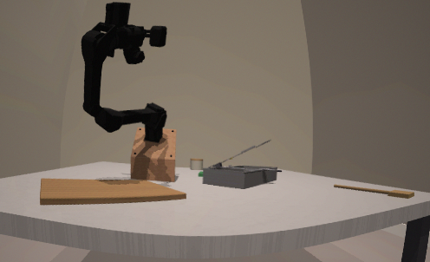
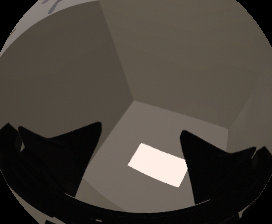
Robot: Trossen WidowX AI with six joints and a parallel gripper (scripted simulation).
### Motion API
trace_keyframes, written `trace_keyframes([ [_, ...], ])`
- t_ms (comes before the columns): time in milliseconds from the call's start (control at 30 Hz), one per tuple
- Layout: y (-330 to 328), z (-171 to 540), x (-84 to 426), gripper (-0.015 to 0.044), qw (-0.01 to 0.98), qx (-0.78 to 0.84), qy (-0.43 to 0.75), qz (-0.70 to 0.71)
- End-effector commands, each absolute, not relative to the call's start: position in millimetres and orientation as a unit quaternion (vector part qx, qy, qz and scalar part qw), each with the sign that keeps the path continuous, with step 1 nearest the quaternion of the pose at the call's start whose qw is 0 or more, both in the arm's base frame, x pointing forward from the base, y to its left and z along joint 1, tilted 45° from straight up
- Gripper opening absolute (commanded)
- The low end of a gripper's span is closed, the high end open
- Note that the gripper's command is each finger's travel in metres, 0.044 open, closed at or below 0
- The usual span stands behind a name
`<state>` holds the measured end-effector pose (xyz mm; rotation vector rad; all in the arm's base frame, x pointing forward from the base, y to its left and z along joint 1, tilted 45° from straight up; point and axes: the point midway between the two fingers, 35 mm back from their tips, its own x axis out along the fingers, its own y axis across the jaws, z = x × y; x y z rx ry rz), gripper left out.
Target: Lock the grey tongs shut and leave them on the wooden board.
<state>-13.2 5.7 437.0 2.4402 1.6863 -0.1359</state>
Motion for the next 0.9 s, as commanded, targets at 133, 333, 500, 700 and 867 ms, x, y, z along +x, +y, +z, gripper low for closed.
trace_keyframes([
  [133, 22, 439, 0, 0.0321, 0.164, 0.820, 0.548, -0.023],
  [333, 86, 416, 43, 0.0164, 0.284, 0.797, 0.529, -0.074],
  [500, 114, 403, 82, 0.0033, 0.403, 0.767, 0.494, -0.070],
  [700, 132, 396, 107, -0.0125, 0.479, 0.734, 0.479, -0.045],
  [867, 149, 382, 136, -0.0150, 0.585, 0.661, 0.469, -0.027],
])
